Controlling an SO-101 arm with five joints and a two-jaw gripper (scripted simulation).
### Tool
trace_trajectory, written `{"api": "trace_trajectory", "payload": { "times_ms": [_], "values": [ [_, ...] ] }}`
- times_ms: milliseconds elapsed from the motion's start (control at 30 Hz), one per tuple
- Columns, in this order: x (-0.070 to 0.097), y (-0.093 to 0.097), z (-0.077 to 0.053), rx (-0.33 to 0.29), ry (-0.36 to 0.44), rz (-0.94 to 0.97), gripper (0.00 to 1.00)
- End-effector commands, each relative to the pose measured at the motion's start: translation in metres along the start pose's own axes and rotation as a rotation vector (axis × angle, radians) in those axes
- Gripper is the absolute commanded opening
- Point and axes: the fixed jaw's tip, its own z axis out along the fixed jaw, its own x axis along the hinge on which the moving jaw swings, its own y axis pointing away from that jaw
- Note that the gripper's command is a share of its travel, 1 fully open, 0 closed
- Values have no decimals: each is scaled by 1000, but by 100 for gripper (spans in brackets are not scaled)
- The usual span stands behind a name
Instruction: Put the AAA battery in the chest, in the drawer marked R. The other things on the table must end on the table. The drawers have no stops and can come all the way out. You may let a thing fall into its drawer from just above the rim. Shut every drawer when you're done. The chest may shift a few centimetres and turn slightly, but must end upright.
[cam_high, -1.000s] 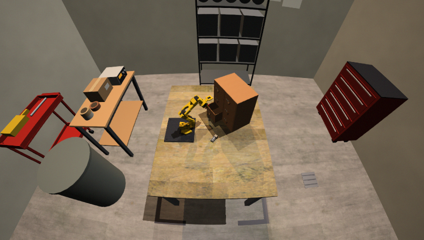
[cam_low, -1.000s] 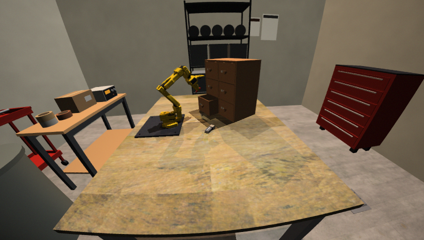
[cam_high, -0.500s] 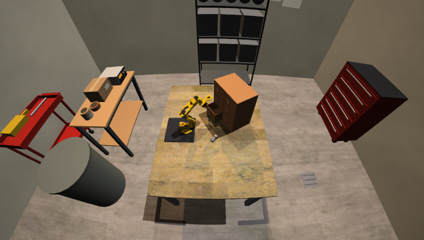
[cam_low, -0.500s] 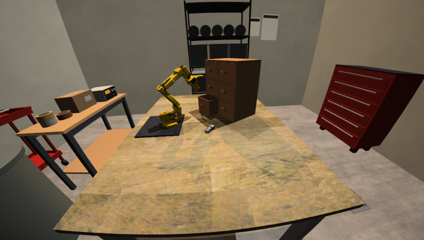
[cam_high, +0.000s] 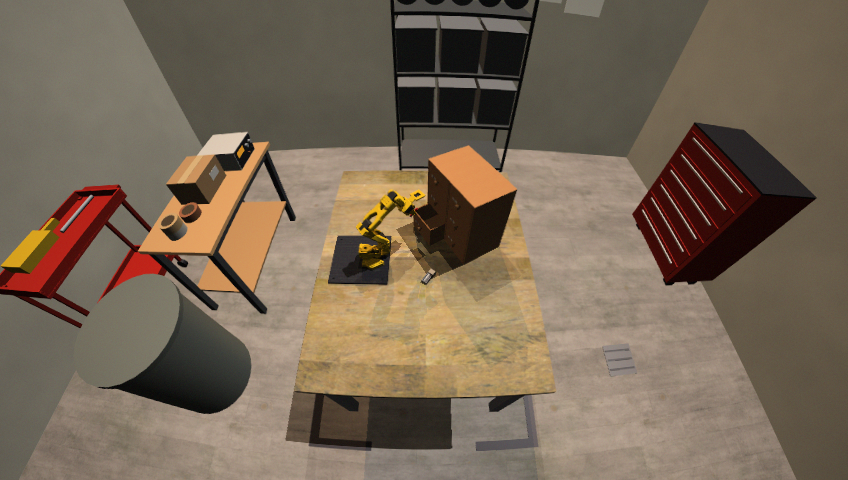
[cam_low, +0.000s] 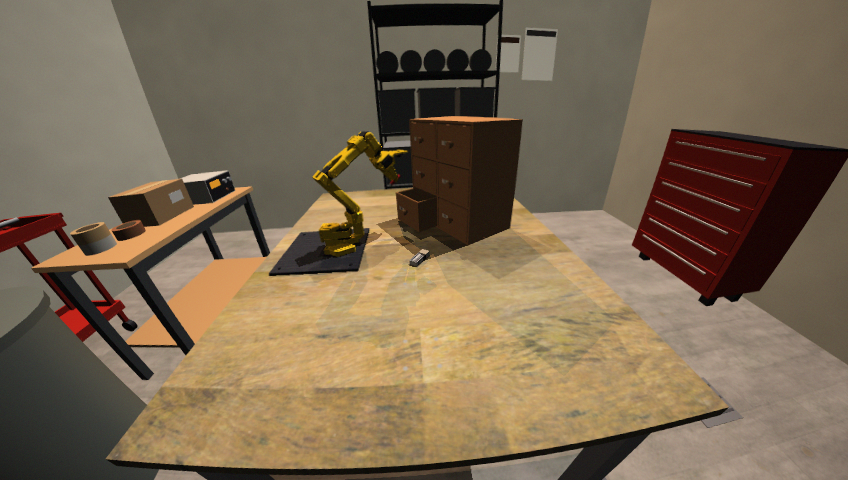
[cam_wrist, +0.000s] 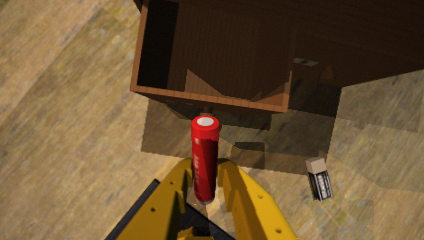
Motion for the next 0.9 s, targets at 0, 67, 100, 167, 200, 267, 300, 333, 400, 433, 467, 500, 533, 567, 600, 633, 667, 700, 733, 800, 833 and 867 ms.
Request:
{"api": "trace_trajectory", "payload": {
  "times_ms": [0,67,100,167,200,267,300,333,400,433,467,500,533,567,600,633,667,700,733,800,833,867],
  "values": [
    [5,1,0,-5,13,-84,0],
    [6,1,0,-6,12,-133,0],
    [7,1,0,-6,12,-158,0],
    [8,1,0,-6,12,-206,0],
    [9,1,0,-6,12,-231,0],
    [10,1,-1,-7,12,-280,0],
    [11,1,-1,-7,11,-304,0],
    [11,1,-1,-7,11,-328,0],
    [12,1,-1,-7,11,-353,0],
    [12,1,-1,-7,11,-353,0],
    [12,1,-1,-7,11,-377,0],
    [13,1,-1,-7,11,-402,0],
    [13,1,-1,-7,11,-426,0],
    [14,1,-2,-7,10,-451,0],
    [15,1,-2,-7,10,-475,0],
    [15,1,-2,-8,10,-499,0],
    [16,1,-2,-8,10,-524,0],
    [16,1,-2,-8,10,-548,0],
    [17,0,-2,-8,10,-573,0],
    [18,0,-2,-8,9,-621,0],
    [19,0,-2,-8,9,-646,0],
    [19,0,-3,-8,9,-670,0]
  ]
}}
